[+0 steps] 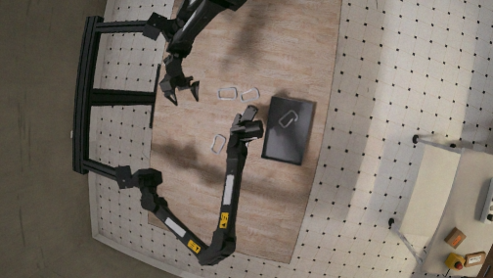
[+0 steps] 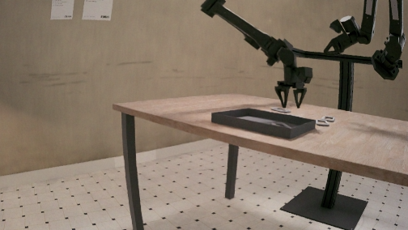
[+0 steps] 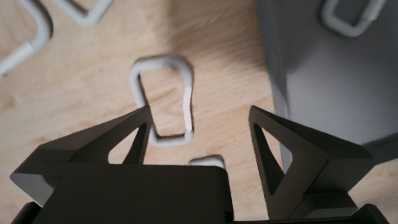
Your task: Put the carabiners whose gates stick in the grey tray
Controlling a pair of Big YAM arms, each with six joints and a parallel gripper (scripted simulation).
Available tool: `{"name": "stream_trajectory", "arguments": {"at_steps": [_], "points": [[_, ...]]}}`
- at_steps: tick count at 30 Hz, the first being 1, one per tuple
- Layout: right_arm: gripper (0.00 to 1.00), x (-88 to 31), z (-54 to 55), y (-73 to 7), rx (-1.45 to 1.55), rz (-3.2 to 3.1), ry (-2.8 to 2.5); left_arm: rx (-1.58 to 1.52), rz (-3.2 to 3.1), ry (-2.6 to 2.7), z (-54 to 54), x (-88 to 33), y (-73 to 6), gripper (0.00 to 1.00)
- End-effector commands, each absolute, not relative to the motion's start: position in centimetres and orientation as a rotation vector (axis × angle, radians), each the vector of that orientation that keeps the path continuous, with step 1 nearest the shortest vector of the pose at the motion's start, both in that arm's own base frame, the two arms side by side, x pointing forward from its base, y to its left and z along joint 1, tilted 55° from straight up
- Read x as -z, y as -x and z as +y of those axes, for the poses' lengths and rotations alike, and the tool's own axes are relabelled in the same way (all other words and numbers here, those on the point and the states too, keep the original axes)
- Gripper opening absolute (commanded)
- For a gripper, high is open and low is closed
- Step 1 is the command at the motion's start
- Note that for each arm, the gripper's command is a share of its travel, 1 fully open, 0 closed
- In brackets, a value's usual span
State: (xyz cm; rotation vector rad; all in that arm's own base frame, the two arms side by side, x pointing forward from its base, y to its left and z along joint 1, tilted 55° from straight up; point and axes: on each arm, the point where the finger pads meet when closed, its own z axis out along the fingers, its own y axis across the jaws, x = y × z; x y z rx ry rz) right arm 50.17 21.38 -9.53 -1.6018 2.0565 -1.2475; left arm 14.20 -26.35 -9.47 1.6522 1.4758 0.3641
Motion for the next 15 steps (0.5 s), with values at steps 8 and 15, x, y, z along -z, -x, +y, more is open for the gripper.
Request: {"name": "stream_trajectory", "arguments": {"at_steps": [8, 15], "points": [[0.83, 12.9, 19.9, -48.4, 1.399, 2.084, 1.744, -0.359, 1.486, -1.636, -26.6, 9.4, -14.4, 1.0], [0.83, 12.5, 18.9, -49.3, 1.398, 2.109, 1.717, -0.359, 1.486, -1.636, -26.6, 9.4, -14.4, 1.0]]}}
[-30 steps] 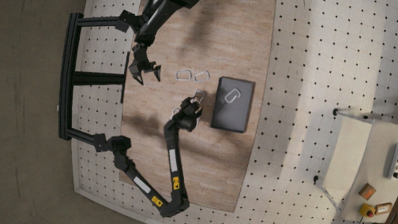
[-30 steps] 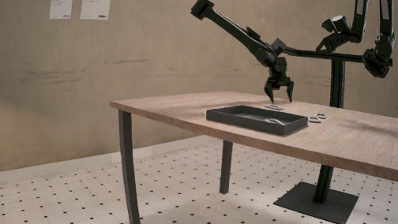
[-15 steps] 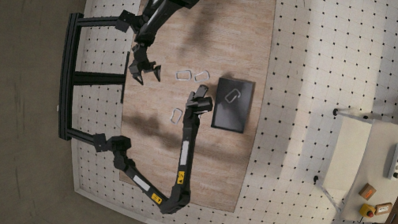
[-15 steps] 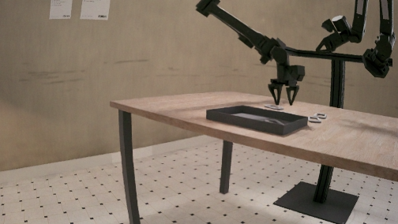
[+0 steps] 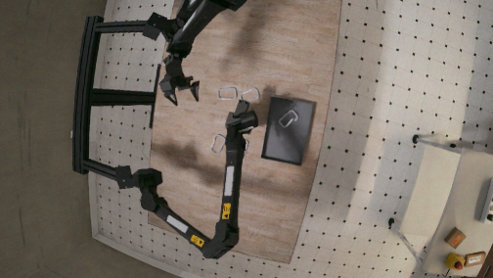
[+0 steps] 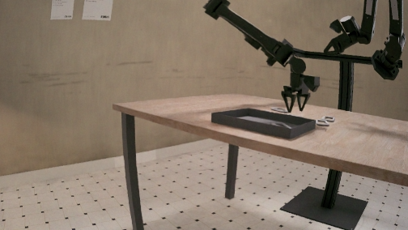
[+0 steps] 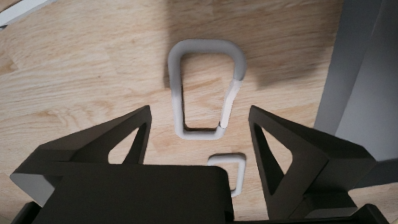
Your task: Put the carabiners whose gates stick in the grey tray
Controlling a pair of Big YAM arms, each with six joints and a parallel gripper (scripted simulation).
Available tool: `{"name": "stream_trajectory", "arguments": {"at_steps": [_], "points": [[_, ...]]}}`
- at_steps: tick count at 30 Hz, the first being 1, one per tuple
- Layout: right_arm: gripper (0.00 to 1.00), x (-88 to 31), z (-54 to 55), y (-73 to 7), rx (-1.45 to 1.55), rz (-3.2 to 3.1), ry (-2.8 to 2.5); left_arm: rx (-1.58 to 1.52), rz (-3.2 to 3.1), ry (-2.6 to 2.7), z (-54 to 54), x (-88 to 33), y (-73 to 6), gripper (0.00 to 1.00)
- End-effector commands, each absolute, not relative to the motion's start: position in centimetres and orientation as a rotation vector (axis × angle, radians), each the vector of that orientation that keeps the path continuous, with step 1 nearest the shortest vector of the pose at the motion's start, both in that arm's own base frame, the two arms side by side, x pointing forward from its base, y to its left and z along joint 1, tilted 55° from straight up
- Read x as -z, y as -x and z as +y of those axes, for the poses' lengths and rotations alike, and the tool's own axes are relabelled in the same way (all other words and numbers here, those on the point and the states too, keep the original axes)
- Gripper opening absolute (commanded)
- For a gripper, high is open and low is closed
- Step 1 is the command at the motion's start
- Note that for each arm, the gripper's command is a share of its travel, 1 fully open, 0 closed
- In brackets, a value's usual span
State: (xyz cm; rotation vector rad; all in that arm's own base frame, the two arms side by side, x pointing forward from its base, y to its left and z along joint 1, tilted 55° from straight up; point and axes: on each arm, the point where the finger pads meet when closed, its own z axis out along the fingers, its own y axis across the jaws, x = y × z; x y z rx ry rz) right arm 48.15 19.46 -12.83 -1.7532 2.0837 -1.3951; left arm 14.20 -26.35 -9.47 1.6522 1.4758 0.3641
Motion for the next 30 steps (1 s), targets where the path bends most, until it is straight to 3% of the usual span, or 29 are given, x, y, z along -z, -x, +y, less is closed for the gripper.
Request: {"name": "stream_trajectory", "arguments": {"at_steps": [1, 26, 29, 30], "points": [[0.83, 12.5, 18.9, -49.3, 1.398, 2.109, 1.717, -0.359, 1.486, -1.636, -26.6, 9.4, -14.4, 1.0], [0.83, 14.0, 18.1, -50.5, 1.395, 2.096, 1.738, -0.359, 1.486, -1.636, -26.6, 9.4, -14.4, 1.0], [0.49, 14.0, 18.1, -50.5, 1.396, 2.096, 1.737, -0.359, 1.486, -1.636, -26.6, 9.4, -14.4, 1.0], [0.48, 13.4, 18.7, -50.2, 1.393, 2.084, 1.738, -0.359, 1.486, -1.636, -26.6, 9.4, -14.4, 1.0]]}}
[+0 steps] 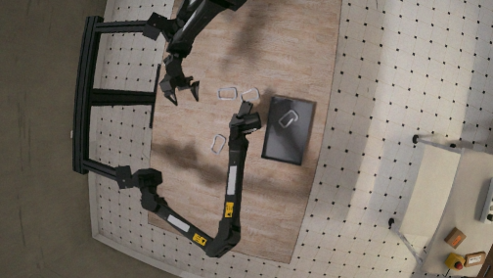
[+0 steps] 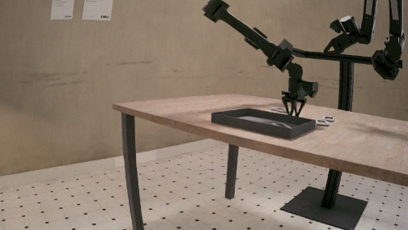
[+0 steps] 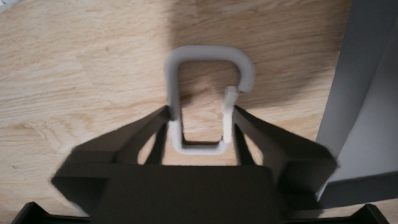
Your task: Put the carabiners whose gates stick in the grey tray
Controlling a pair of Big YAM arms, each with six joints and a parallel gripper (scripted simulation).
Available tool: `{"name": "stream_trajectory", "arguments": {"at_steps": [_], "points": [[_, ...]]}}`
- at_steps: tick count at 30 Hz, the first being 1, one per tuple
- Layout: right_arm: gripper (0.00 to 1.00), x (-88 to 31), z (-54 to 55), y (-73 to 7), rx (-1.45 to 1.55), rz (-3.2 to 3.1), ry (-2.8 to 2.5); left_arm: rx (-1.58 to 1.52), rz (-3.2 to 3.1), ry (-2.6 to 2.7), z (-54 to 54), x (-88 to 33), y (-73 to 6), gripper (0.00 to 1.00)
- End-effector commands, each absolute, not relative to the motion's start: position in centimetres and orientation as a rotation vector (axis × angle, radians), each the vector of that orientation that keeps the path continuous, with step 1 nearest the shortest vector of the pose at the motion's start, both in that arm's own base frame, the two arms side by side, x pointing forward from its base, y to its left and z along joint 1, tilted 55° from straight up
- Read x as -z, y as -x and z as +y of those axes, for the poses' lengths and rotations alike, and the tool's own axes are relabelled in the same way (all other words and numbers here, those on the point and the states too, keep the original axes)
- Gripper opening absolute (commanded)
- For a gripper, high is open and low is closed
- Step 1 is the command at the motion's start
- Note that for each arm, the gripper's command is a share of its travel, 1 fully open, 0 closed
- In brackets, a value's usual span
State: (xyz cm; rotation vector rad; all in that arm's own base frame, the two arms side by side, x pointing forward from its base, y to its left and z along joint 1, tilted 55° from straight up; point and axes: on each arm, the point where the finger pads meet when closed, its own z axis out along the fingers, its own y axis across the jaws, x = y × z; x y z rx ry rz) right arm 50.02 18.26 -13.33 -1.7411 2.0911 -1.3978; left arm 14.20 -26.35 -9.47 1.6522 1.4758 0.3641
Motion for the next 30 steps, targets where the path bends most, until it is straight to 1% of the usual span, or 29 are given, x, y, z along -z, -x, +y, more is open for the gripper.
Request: {"name": "stream_trajectory", "arguments": {"at_steps": [1, 9, 12, 13, 22, 23, 27, 30], "points": [[0.48, 13.4, 18.7, -50.2, 1.393, 2.084, 1.738, -0.359, 1.486, -1.636, -26.6, 9.4, -14.4, 1.0], [0.48, 13.4, 18.7, -50.2, 1.393, 2.084, 1.738, -0.359, 1.486, -1.636, -26.6, 9.4, -14.4, 1.0], [0.82, 13.4, 18.7, -50.2, 1.393, 2.084, 1.738, -0.359, 1.486, -1.636, -26.6, 9.4, -14.4, 1.0], [0.88, 13.4, 18.7, -50.2, 1.393, 2.084, 1.738, -0.359, 1.486, -1.636, -26.6, 9.4, -14.4, 1.0], [0.88, 13.4, 18.7, -50.2, 1.393, 2.084, 1.738, -0.359, 1.486, -1.636, -26.6, 9.4, -14.4, 1.0], [0.99, 13.2, 18.9, -50.4, 1.39, 2.075, 1.73, -0.359, 1.486, -1.636, -26.6, 9.4, -14.4, 1.0], [1.0, 12.0, 21.7, -50.0, 1.3, 2.041, 1.652, -0.312, 1.525, -1.553, -27.6, 9.6, -14.1, 1.0], [1.0, 12.2, 23.6, -49.5, 1.153, 2.024, 1.538, -0.334, 1.567, -1.405, -27.7, 9.5, -14.5, 1.0]]}}
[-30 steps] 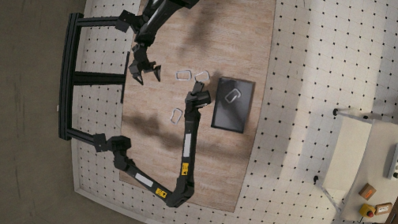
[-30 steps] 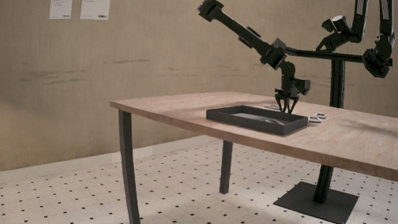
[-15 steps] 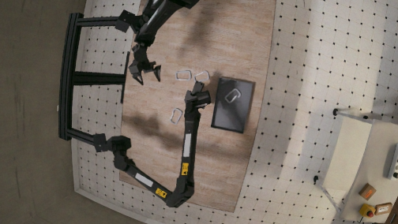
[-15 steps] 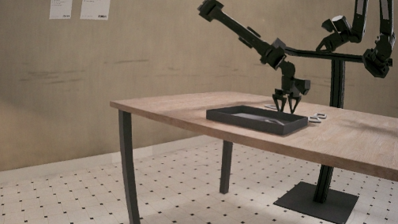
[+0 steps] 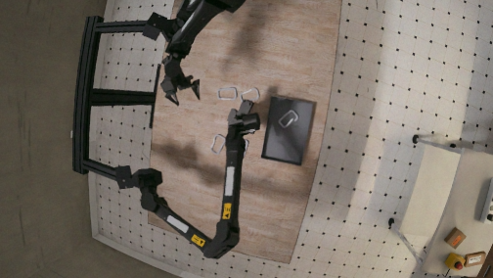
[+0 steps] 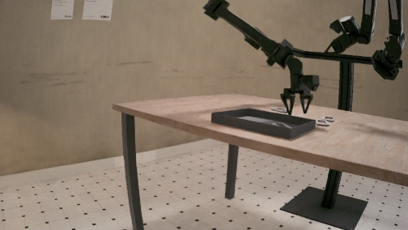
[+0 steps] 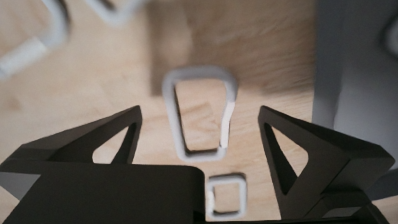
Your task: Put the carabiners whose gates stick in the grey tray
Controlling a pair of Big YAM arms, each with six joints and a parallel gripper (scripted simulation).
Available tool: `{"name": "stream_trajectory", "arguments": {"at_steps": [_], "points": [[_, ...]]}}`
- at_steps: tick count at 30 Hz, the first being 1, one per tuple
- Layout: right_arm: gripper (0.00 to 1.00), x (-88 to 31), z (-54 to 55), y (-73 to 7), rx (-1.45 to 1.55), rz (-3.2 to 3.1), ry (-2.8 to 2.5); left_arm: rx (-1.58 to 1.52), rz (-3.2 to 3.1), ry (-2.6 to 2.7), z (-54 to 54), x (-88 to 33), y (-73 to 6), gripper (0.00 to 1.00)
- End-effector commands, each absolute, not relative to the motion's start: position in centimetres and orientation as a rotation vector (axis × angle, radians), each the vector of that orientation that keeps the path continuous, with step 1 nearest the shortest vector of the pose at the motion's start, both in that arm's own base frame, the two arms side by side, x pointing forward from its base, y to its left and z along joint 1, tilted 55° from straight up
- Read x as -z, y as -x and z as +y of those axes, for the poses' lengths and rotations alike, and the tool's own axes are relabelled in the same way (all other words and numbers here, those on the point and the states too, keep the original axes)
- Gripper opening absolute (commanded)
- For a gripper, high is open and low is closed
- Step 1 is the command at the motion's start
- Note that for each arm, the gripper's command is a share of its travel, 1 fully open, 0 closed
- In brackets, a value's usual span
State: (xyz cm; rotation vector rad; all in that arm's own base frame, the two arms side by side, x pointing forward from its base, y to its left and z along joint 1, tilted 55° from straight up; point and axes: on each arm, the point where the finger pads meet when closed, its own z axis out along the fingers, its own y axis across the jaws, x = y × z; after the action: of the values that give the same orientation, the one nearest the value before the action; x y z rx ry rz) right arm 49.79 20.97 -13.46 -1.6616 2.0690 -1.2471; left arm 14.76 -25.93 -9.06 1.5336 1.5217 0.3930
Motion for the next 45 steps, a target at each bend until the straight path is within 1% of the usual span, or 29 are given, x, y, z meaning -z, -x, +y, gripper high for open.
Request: {"name": "stream_trajectory", "arguments": {"at_steps": [1, 2, 3, 7, 14, 18, 31, 36, 41, 43, 45], "points": [[1.0, 12.4, 24.0, -49.3, 1.097, 2.014, 1.5, -0.35, 1.574, -1.343, -27.6, 9.4, -14.8, 1.0], [1.0, 12.6, 24.3, -49.1, 1.044, 2.001, 1.462, -0.366, 1.579, -1.278, -27.6, 9.2, -14.9, 1.0], [1.0, 13.5, 22.0, -49.6, 1.019, 2.033, 1.4, -0.381, 1.58, -1.213, -27.5, 9.1, -15.1, 1.0], [1.0, 14.2, 21.7, -48.8, 0.892, 1.974, 1.305, -0.436, 1.556, -1.013, -26.9, 8.4, -15.3, 1.0], [1.0, 13.2, 20.4, -48.4, 0.81, 1.895, 1.19, -0.498, 1.505, -0.858, -26.0, 7.7, -15.2, 1.0], [1.0, 12.5, 19.4, -48.1, 0.779, 1.855, 1.122, -0.552, 1.481, -0.817, -25.4, 7.4, -15.5, 1.0], [1.0, 12.1, 19.8, -47.6, 0.751, 1.828, 1.105, -0.55, 1.48, -0.809, -25.6, 7.1, -15.5, 1.0], [1.0, 9.0, 22.5, -48.8, 0.709, 1.823, 1.047, -0.55, 1.48, -0.809, -25.6, 7.1, -15.5, 1.0], [1.0, 2.8, 26.2, -52.3, 0.705, 1.824, 0.958, -0.55, 1.48, -0.809, -25.6, 7.1, -15.5, 1.0], [1.0, 2.8, 26.2, -52.3, 0.705, 1.824, 0.958, -0.55, 1.48, -0.809, -25.6, 7.1, -15.5, 1.0], [1.0, 0.6, 26.4, -54.0, 0.719, 1.832, 0.912, -0.55, 1.48, -0.809, -25.6, 7.1, -15.5, 1.0]]}}
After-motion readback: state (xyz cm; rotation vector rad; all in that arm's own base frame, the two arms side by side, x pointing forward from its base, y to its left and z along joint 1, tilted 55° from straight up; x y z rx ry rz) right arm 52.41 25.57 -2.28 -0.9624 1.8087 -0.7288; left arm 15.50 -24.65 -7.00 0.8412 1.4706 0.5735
